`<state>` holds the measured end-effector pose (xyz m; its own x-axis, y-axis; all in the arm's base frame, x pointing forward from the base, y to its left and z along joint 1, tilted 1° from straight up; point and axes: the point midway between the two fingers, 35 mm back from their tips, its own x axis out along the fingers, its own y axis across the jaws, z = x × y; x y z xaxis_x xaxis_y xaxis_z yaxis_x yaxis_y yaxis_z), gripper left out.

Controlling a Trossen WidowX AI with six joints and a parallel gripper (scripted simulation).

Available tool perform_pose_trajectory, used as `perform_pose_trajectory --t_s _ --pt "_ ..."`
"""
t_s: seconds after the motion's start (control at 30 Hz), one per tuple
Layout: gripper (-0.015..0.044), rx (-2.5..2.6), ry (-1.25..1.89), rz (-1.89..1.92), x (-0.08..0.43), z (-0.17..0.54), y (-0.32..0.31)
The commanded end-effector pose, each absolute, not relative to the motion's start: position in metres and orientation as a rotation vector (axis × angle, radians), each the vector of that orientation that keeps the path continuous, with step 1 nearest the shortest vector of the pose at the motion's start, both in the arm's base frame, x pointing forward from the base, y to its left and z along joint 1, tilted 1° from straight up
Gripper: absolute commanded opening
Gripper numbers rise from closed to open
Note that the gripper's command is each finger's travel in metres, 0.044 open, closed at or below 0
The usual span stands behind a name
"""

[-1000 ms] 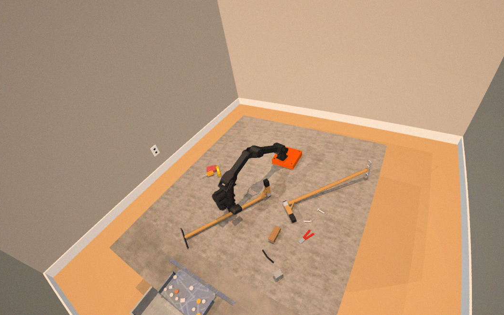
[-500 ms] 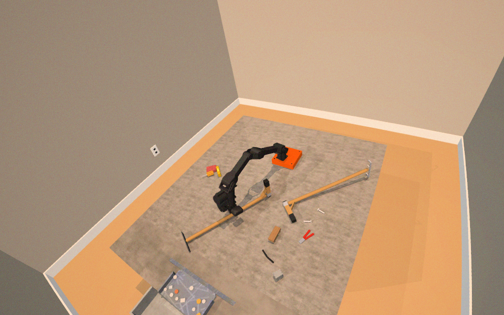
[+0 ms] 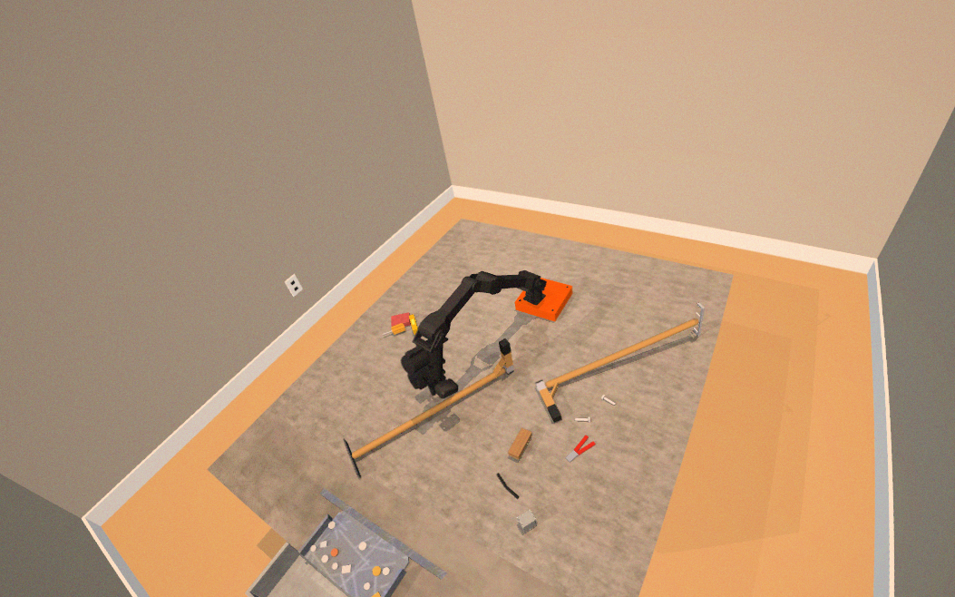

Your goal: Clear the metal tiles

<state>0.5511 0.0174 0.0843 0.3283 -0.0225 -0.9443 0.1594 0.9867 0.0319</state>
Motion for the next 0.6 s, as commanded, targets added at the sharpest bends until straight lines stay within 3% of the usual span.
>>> perform_pose_trajectory --t_s 0.0,0.57 --pt "0.0 0.125 1.228 -0.117 0.549 0.092 0.017" --pt "0.0 0.054 1.247 -0.042 0.522 0.141 -0.019"
